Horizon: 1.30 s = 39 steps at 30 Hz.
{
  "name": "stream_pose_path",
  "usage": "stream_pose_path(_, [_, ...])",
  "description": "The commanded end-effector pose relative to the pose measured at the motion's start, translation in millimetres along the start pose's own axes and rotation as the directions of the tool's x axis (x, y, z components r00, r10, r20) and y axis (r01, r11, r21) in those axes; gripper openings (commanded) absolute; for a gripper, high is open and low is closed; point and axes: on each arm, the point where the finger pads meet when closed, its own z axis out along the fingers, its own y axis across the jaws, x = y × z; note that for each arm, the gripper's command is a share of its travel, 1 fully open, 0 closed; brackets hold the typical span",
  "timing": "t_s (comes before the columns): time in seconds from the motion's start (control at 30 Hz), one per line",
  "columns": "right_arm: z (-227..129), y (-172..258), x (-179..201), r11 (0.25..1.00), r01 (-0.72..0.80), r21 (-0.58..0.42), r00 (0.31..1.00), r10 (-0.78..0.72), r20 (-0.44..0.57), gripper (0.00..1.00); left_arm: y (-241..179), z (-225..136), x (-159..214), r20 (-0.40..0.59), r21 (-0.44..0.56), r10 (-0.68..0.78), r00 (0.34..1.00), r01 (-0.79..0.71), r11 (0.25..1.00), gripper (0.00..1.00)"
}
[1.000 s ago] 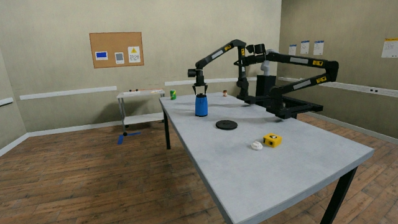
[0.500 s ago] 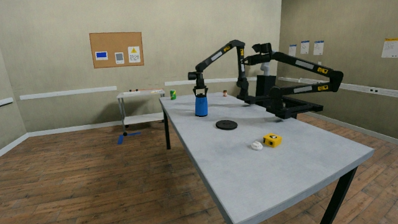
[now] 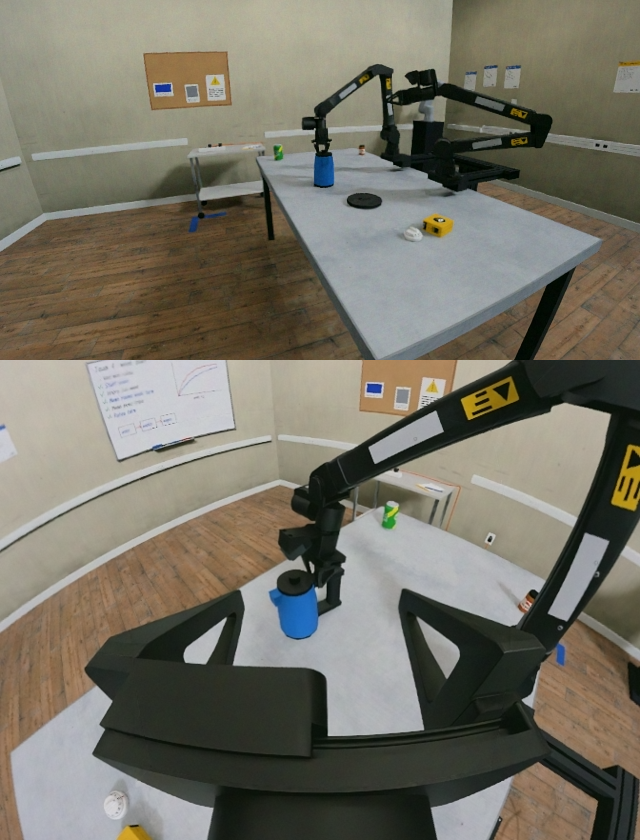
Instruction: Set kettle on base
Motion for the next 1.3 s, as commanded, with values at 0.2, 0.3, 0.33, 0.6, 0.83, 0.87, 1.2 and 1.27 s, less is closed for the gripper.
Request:
stream_pose_path(0.2, [-17, -9, -5, 0.999, 0.004, 0.041, 1.0, -0.004, 0.008, 0.23, 0, -4, -18, 0.028, -0.003, 0.005, 1.0, -0.005, 1.0, 1.0])
stream_pose_path(0.3, [-41, -18, -12, 0.997, 0.01, 0.071, 1.0, -0.012, 0.016, 0.3, 0, -4, -18, 0.028, -0.003, 0.005, 1.0, -0.005, 1.0, 1.0])
stream_pose_path(0.33, [-47, -19, -14, 0.997, 0.013, 0.08, 1.0, -0.014, 0.02, 0.3, 0, -4, -18, 0.028, -0.003, 0.005, 1.0, -0.005, 1.0, 1.0])
stream_pose_path(0.6, [-110, -34, -32, 0.981, 0.036, 0.19, 0.998, -0.045, 0.044, 0.3, 0, -4, -18, 0.028, -0.003, 0.005, 1.0, -0.005, 1.0, 1.0])
stream_pose_path(0.83, [-131, -20, -33, 0.992, 0.023, 0.126, 0.999, -0.027, 0.027, 0.3, 0, -4, -18, 0.028, -0.003, 0.005, 1.0, -0.005, 1.0, 1.0])
stream_pose_path(0.87, [-136, -18, -34, 0.993, 0.021, 0.116, 0.999, -0.024, 0.025, 0.3, 0, -4, -18, 0.028, -0.003, 0.005, 1.0, -0.005, 1.0, 1.0])
stream_pose_path(1.2, [-122, -10, -29, 1.0, -0.01, 0.02, 1.0, 0.01, 0.005, 0.3, 0, -4, -18, 0.028, -0.003, 0.005, 1.0, -0.005, 1.0, 1.0])
stream_pose_path(1.27, [-122, -10, -29, 1.0, -0.01, 0.02, 1.0, 0.01, 0.005, 0.3, 0, -4, -18, 0.028, -0.003, 0.005, 1.0, -0.005, 1.0, 1.0])
